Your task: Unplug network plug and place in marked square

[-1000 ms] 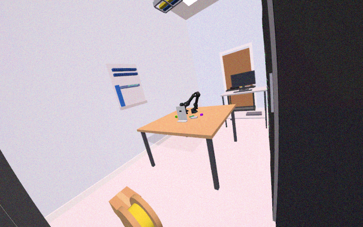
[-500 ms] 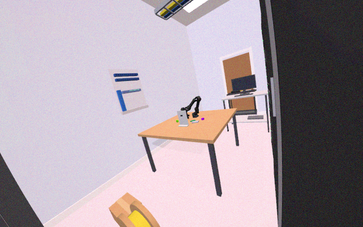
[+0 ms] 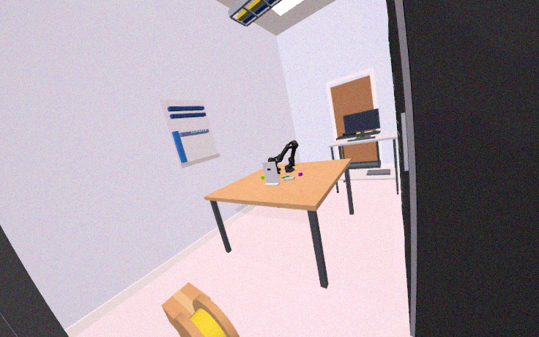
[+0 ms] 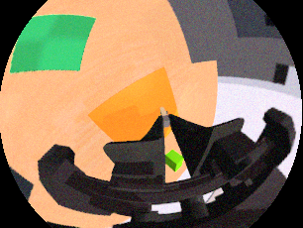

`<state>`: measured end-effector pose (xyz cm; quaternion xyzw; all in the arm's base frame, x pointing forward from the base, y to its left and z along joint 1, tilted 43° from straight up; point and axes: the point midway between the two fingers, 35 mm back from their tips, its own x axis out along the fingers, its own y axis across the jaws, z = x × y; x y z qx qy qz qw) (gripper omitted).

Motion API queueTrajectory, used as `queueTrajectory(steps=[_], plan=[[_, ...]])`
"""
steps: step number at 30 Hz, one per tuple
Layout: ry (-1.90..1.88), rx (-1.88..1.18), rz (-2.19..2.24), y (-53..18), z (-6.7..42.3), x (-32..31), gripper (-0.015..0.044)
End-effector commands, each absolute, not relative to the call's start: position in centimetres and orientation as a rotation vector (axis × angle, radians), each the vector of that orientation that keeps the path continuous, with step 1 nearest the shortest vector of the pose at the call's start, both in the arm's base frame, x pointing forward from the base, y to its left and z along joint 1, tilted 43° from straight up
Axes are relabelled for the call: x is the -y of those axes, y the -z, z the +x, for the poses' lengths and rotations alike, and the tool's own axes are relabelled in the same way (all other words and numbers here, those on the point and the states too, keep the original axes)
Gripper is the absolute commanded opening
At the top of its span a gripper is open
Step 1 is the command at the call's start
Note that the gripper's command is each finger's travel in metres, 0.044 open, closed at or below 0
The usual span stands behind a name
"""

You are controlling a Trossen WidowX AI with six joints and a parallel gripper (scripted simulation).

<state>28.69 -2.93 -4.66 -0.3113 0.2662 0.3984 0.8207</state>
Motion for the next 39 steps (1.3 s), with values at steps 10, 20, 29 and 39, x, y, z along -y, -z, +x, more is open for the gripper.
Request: queueTrajectory(steps=[10,20,29,39], plan=[[-0.849,-0.567,-0.663,4.5,28.6,3.1,0.0156],[-0.850,-0.573,-0.662,3.8,27.7,3.9,0.0156],[-0.850,-0.576,-0.660,3.1,26.8,4.6,0.0156],[-0.850,-0.578,-0.660,2.3,26.8,5.4,0.0156]])
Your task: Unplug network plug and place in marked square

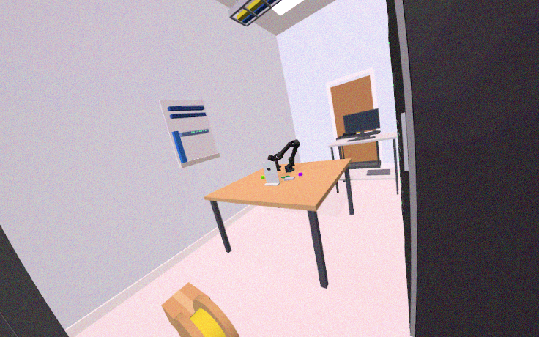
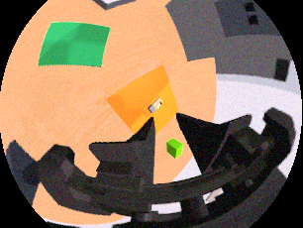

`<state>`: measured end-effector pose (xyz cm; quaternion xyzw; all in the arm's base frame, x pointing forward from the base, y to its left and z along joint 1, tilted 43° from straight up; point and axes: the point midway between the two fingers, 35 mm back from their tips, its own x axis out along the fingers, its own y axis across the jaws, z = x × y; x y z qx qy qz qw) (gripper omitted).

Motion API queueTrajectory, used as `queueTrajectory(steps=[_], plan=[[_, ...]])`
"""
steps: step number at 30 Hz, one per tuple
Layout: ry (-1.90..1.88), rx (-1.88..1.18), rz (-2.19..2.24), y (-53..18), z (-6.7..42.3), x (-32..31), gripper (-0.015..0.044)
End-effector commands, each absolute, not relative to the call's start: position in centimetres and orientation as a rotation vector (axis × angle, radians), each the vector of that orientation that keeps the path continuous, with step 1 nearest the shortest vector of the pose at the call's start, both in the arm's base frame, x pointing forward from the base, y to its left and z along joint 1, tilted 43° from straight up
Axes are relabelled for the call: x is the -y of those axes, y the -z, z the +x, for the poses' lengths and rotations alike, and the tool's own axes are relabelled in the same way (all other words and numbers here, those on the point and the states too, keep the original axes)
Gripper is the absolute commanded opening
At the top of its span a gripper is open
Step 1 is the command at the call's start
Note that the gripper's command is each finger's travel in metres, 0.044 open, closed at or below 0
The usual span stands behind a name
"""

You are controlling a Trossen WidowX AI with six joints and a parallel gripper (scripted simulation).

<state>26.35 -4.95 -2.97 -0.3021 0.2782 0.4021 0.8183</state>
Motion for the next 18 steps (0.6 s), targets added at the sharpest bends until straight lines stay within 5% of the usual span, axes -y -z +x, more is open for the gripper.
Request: queueTrajectory(steps=[1,18], plan=[[-0.850,-0.578,-0.661,2.3,26.8,5.5,0.0156],[-0.851,-0.581,-0.662,0.6,26.9,7.3,0.0156]])
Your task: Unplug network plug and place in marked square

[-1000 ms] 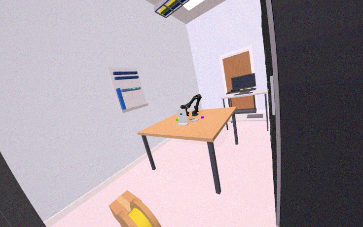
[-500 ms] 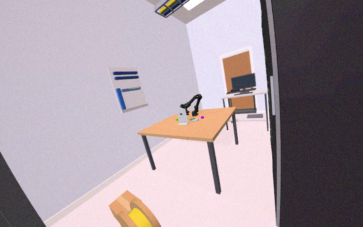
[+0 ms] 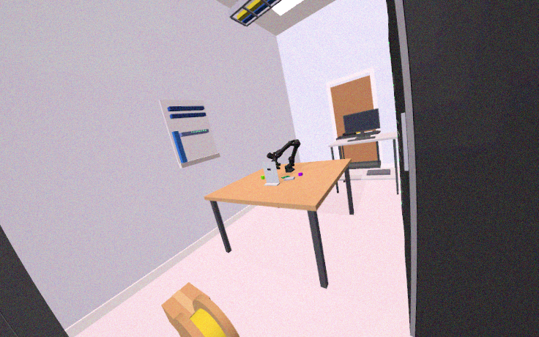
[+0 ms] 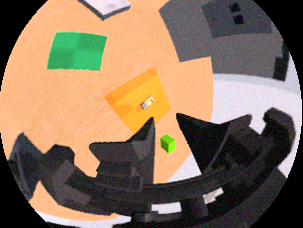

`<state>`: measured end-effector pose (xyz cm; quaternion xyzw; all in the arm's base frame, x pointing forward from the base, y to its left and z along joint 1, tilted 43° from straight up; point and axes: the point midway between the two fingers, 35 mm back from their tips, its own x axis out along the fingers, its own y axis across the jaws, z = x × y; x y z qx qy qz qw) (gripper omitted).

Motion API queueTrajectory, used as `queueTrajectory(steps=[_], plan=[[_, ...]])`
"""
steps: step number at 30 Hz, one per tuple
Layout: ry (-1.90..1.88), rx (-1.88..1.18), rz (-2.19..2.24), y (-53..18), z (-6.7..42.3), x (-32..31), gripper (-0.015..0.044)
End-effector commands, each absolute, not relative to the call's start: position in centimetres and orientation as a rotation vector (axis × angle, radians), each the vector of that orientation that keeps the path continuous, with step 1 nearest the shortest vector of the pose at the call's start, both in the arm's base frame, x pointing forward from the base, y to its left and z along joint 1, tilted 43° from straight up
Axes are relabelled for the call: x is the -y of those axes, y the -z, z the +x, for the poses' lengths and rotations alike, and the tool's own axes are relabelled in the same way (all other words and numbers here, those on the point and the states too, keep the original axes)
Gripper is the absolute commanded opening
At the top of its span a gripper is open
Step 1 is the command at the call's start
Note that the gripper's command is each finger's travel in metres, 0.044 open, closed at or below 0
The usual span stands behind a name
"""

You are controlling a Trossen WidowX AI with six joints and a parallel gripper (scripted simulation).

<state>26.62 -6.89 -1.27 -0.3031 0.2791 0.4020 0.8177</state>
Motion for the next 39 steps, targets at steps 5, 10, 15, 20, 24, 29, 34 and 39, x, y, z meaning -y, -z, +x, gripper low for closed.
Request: queueTrajectory(steps=[5,10,15,20,24,29,34,39], plan=[[-0.851,-0.582,-0.662,0.1,26.9,7.8,0.0156],[-0.851,-0.582,-0.662,-0.5,26.9,8.4,0.0156],[-0.851,-0.582,-0.662,-1.1,26.8,8.8,0.0156],[-0.851,-0.581,-0.661,-1.7,26.8,9.3,0.0156],[-0.850,-0.581,-0.661,-2.2,26.7,9.7,0.0156],[-0.850,-0.580,-0.660,-2.9,26.6,10.1,0.0156],[-0.856,-0.592,-0.644,-2.6,26.3,10.1,0.0156],[-0.856,-0.591,-0.647,-3.5,26.6,11.2,0.0156]])
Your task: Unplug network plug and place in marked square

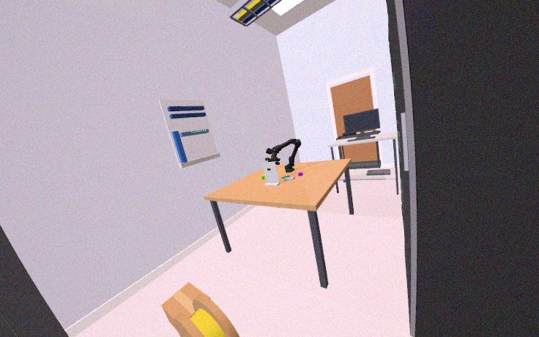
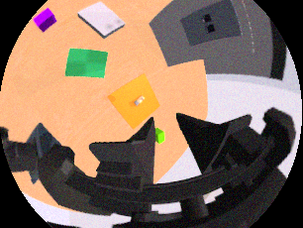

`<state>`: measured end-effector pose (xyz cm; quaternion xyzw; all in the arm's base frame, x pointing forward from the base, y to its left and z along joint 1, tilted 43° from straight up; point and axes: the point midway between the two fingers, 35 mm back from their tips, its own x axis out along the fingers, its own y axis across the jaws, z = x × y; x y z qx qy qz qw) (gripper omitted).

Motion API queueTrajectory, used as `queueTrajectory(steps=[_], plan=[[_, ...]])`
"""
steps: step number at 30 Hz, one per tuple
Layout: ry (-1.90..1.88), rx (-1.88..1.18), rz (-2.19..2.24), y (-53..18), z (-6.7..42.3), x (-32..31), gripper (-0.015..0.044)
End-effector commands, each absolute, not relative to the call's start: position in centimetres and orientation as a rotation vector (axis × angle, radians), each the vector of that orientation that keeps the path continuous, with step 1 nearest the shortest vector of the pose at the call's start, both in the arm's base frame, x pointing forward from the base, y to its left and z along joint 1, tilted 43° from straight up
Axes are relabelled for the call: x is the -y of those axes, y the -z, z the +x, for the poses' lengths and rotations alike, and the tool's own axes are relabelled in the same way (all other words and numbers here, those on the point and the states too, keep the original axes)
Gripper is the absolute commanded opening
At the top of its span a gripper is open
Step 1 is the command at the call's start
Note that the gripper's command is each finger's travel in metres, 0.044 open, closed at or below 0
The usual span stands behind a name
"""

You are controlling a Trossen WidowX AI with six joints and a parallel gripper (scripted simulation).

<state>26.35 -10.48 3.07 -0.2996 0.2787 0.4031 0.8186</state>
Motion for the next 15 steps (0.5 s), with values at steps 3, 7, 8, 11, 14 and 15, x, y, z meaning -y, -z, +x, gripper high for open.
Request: queueTrajectory(steps=[3,7,8,11,14,15], plan=[[-0.855,-0.591,-0.648,-4.1,26.8,11.8,0.0156],[-0.855,-0.591,-0.650,-5.0,26.9,12.7,0.0156],[-0.854,-0.590,-0.651,-5.2,27.0,12.9,0.0156],[-0.854,-0.590,-0.652,-5.8,27.0,13.5,0.0156],[-0.854,-0.589,-0.654,-6.5,27.1,14.1,0.0156],[-0.853,-0.589,-0.654,-6.7,27.1,14.3,0.0156]])
